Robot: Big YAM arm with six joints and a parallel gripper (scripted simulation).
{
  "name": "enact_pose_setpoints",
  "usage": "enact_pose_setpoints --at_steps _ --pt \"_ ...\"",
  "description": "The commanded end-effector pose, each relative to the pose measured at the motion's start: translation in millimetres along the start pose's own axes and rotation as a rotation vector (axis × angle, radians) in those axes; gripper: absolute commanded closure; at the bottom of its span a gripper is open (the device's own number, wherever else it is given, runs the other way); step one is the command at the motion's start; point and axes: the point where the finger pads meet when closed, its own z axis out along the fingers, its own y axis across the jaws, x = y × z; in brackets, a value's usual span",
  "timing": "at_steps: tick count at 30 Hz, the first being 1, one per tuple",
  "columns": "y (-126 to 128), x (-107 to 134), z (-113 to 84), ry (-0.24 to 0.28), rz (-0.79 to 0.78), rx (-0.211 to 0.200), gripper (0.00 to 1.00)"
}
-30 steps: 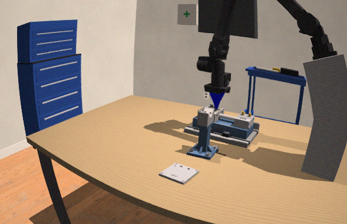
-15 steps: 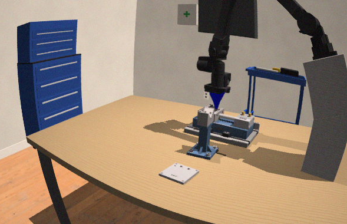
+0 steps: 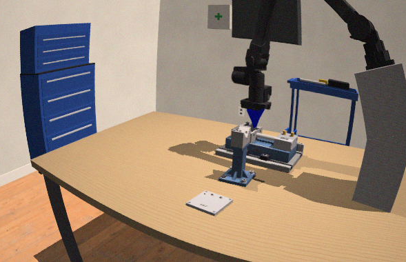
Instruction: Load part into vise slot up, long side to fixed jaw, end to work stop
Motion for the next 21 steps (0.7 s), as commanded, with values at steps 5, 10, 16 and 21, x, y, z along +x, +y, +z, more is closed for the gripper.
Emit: enact_pose_setpoints --at_steps 5,10,16,21 --pt "9.7 -5.4 -12.8 -0.01 -0.007 -0.044 1.0" --pt "8.9 -6.6 -12.9 -0.011 -0.004 -0.045 1.0" --pt "9.0 -6.7 -13.3 -0.011 -0.004 -0.045 1.0" --pt "7.7 -6.5 -14.6 -0.01 -0.004 -0.042 1.0"
